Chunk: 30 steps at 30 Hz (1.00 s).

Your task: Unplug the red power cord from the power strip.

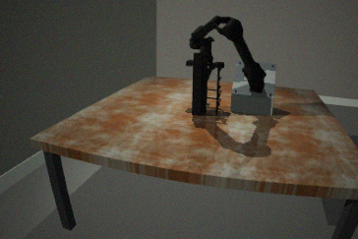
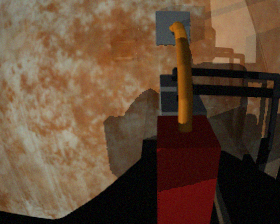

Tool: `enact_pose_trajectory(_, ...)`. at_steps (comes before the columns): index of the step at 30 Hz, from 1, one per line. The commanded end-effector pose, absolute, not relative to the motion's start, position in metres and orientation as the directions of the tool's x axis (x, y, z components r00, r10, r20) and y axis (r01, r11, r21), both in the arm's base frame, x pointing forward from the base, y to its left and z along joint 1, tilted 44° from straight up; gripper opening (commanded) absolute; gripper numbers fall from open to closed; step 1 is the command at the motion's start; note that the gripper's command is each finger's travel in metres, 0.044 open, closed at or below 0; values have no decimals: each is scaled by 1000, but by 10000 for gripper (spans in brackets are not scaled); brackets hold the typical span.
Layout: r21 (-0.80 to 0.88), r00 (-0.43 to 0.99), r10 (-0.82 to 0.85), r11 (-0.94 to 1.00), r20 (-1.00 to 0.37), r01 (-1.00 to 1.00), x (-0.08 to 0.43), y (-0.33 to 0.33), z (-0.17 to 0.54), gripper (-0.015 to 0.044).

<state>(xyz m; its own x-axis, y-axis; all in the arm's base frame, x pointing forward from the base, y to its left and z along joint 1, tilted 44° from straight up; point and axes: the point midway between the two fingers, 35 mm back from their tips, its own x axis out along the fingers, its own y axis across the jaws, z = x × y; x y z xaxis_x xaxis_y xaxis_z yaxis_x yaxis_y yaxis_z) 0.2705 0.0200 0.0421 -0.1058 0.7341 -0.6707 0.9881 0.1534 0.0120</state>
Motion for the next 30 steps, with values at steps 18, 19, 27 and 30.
enact_pose_trajectory(18, 5, -90, 685, 135, -723, 991, 273, -19, 17, 184)
enact_pose_trajectory(19, 5, -90, 685, 135, -723, 991, 273, -19, 17, 210)
enact_pose_trajectory(27, 5, -90, 684, 135, -724, 991, 276, -30, 10, 420)
enact_pose_trajectory(30, 5, -89, 682, 135, -726, 991, 279, -55, -5, 440)
